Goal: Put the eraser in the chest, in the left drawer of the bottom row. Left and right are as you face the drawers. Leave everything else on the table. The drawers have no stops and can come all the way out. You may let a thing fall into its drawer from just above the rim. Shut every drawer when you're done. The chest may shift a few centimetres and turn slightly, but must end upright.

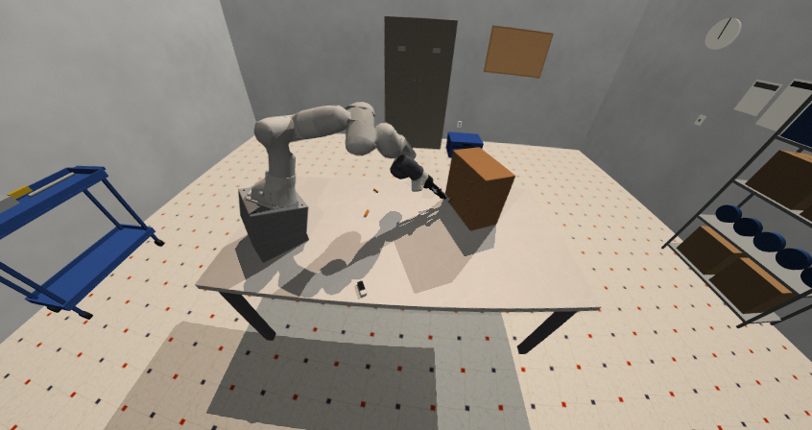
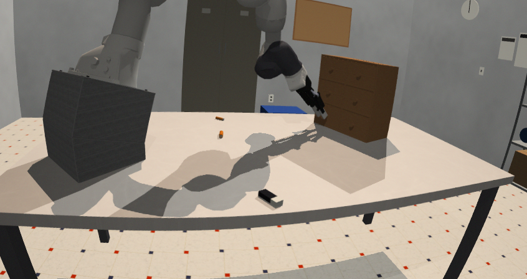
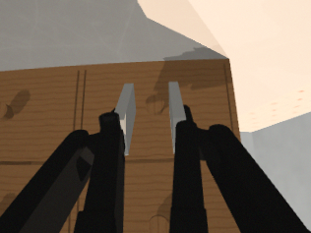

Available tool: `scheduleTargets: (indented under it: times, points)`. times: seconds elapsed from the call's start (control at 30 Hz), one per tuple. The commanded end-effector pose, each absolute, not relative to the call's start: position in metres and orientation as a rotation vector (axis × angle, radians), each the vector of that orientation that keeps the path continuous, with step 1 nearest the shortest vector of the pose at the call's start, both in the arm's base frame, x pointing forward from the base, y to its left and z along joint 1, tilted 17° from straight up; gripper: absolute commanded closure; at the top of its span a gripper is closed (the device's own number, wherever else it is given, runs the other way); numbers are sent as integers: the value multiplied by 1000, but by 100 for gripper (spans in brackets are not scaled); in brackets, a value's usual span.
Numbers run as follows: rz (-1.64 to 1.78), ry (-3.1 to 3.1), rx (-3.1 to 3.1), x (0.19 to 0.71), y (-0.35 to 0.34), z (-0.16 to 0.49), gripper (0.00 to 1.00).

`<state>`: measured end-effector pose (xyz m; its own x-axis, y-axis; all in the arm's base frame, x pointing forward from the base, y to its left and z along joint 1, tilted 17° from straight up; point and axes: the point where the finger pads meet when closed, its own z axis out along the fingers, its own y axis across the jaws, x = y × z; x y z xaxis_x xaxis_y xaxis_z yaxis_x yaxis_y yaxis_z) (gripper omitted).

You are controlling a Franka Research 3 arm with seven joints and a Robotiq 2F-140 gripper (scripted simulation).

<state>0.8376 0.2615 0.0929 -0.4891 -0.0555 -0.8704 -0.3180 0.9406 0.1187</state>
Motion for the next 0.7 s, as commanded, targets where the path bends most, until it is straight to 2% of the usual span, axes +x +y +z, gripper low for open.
scheduleTargets:
  times: [0.0,0.67]
  points:
    - [325,2072,-274,842,265,93,72]
    - [325,2072,-274,859,270,98,72]
